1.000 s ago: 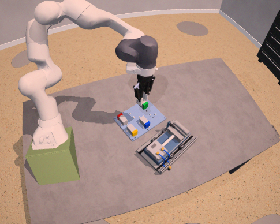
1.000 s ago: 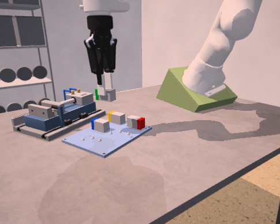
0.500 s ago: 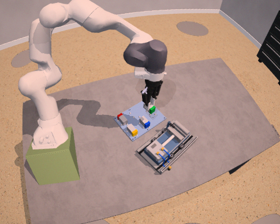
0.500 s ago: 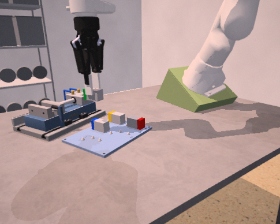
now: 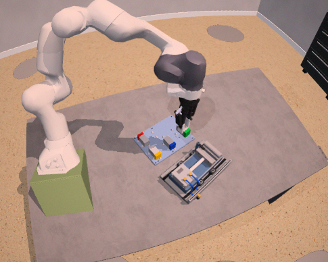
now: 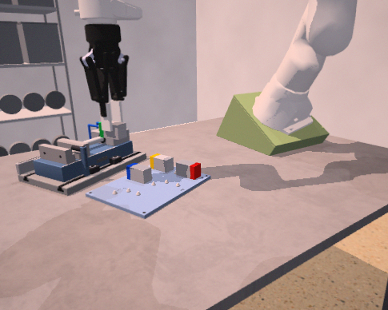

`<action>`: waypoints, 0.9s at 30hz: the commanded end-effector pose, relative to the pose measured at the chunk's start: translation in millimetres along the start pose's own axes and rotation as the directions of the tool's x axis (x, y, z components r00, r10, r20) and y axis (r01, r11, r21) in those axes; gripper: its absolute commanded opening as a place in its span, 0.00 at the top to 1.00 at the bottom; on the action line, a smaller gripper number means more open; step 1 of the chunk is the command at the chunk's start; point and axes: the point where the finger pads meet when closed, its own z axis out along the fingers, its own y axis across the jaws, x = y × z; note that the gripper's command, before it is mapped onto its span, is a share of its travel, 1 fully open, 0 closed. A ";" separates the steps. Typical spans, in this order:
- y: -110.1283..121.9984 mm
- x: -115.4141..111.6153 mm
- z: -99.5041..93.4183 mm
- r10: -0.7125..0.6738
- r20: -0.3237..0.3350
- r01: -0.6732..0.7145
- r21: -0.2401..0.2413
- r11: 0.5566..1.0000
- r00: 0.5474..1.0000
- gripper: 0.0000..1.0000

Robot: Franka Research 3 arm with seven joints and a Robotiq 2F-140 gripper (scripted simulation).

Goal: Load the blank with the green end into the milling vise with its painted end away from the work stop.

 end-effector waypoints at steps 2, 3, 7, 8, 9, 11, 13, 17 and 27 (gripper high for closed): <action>0.6 -12.0 -0.8 0.007 0.006 -0.007 0.008 1.000 1.000 1.00; 0.6 -12.0 -0.8 0.007 0.006 -0.007 0.008 1.000 1.000 1.00; 0.6 -12.0 -0.8 0.007 0.006 -0.007 0.008 1.000 1.000 1.00; 0.6 -12.0 -0.8 0.007 0.006 -0.007 0.008 1.000 1.000 1.00; 0.6 -12.0 -0.8 0.007 0.006 -0.007 0.008 1.000 1.000 1.00; 2.9 -20.8 0.3 0.002 0.005 -0.002 0.006 1.000 1.000 1.00; 7.0 -40.4 0.4 0.005 0.006 -0.005 0.007 1.000 1.000 1.00; 11.0 -60.0 0.5 0.007 0.006 -0.007 0.008 1.000 1.000 1.00; 11.0 -60.0 0.5 0.007 0.006 -0.007 0.008 1.000 1.000 1.00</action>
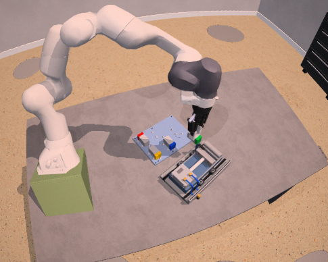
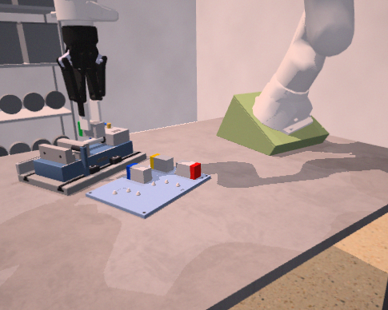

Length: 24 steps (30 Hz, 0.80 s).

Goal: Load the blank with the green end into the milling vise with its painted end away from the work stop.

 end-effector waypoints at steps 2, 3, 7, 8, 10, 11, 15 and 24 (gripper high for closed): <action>4.7 -23.3 -0.1 0.002 0.000 -0.002 0.002 1.000 1.000 1.00; 7.1 -34.9 -0.1 0.003 0.000 -0.003 0.002 1.000 1.000 1.00; 11.8 -58.2 -0.1 0.006 0.000 -0.006 0.004 1.000 1.000 1.00; 11.8 -58.2 -0.1 0.006 0.000 -0.006 0.004 1.000 1.000 1.00; 11.8 -58.2 -0.1 0.006 0.000 -0.006 0.004 1.000 1.000 1.00; 11.8 -58.2 -0.1 0.006 0.000 -0.006 0.004 1.000 1.000 1.00; 11.8 -58.2 -0.1 0.006 0.000 -0.006 0.004 1.000 1.000 1.00; 22.9 -114.3 -0.3 0.006 0.000 -0.006 0.004 1.000 1.000 1.00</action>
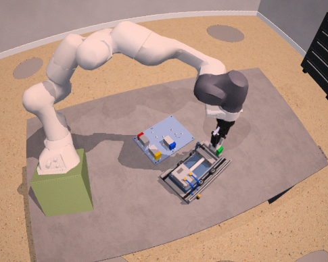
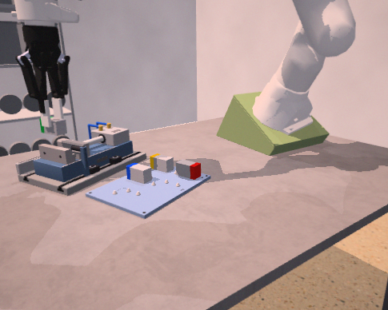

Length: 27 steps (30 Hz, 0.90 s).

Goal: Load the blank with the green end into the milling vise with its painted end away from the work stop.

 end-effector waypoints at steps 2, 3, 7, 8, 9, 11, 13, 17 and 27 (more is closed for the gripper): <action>-4.4 -8.5 1.3 0.010 -0.020 -0.010 0.024 1.000 1.000 1.00; -4.4 -8.5 1.3 0.010 -0.020 -0.010 0.024 1.000 1.000 1.00; -4.4 -8.5 1.3 0.010 -0.020 -0.010 0.024 1.000 1.000 1.00; -4.4 -8.5 1.3 0.010 -0.020 -0.010 0.024 1.000 1.000 1.00; -4.4 -8.5 1.3 0.010 -0.020 -0.010 0.024 1.000 1.000 1.00; -4.1 -7.5 1.9 0.005 -0.017 -0.005 0.018 1.000 1.000 1.00; -5.5 -2.7 1.3 0.008 -0.018 -0.007 0.021 1.000 1.000 1.00; -6.9 2.1 0.7 0.010 -0.020 -0.010 0.024 1.000 1.000 1.00; -6.9 2.1 0.7 0.010 -0.020 -0.010 0.024 1.000 1.000 1.00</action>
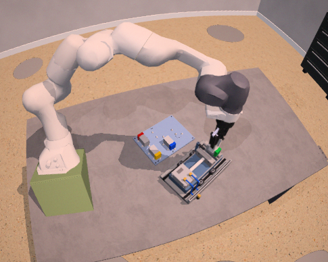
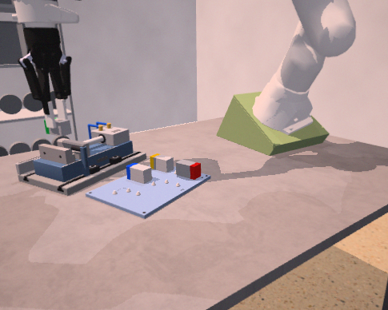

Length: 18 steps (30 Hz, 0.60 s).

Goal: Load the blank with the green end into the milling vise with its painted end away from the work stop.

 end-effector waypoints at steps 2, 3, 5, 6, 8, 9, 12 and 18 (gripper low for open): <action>1.1 0.9 -1.7 0.003 0.002 -0.003 -0.003 1.000 1.000 1.00; 1.6 1.4 -2.5 0.004 0.003 -0.004 -0.004 1.000 1.000 1.00; 2.6 2.4 -4.1 0.006 0.005 -0.006 -0.007 1.000 1.000 1.00; 2.6 2.4 -4.1 0.006 0.005 -0.006 -0.007 1.000 1.000 1.00; 2.6 2.4 -4.1 0.006 0.005 -0.006 -0.007 1.000 1.000 1.00; 2.6 2.4 -4.1 0.006 0.005 -0.006 -0.007 1.000 1.000 1.00; 2.6 2.4 -4.1 0.006 0.005 -0.006 -0.007 1.000 1.000 1.00; 0.9 3.2 -2.3 0.001 0.002 -0.001 -0.002 1.000 1.000 1.00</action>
